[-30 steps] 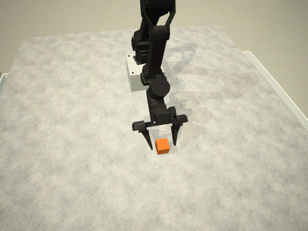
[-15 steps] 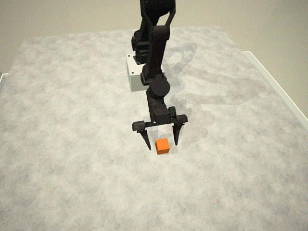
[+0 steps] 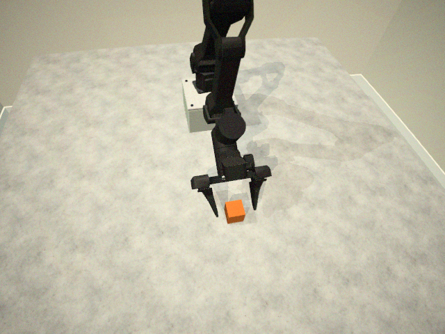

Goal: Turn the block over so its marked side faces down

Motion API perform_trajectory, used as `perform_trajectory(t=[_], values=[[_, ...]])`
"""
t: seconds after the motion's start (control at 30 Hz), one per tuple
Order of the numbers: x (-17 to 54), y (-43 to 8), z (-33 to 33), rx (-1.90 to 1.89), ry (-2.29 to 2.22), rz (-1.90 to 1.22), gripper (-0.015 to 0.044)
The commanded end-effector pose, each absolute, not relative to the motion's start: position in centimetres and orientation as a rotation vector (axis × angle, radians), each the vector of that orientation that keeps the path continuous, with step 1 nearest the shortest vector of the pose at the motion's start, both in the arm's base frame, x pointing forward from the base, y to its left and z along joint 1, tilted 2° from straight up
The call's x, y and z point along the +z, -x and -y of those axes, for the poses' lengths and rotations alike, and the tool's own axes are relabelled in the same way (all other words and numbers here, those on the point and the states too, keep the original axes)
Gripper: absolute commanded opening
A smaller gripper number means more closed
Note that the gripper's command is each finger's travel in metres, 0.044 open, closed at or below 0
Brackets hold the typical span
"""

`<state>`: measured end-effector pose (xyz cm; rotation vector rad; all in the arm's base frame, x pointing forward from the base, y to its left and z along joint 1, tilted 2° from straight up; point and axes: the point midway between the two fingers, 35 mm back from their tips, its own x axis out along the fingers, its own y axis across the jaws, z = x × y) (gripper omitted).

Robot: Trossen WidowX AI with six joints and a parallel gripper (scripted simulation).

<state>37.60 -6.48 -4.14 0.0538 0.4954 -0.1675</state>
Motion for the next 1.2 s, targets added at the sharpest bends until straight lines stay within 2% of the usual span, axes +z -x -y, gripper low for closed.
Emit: perform_trajectory(t=[0.0, 0.13, 0.33, 0.6, 1.03, 1.17], values=[[-4.2, -37.6, 6.5, -0.171, -0.056, -0.496, 0.0440], [-4.2, -37.8, 6.6, -0.171, -0.058, -0.520, 0.0440], [-2.6, -38.7, 6.8, -0.165, -0.076, -0.736, 0.0440], [2.6, -35.8, 6.3, -0.156, -0.101, -1.010, 0.0440], [2.8, -35.8, 6.3, -0.156, -0.102, -1.021, 0.0440], [3.0, -37.0, 6.5, -0.152, -0.109, -1.125, 0.0440]])
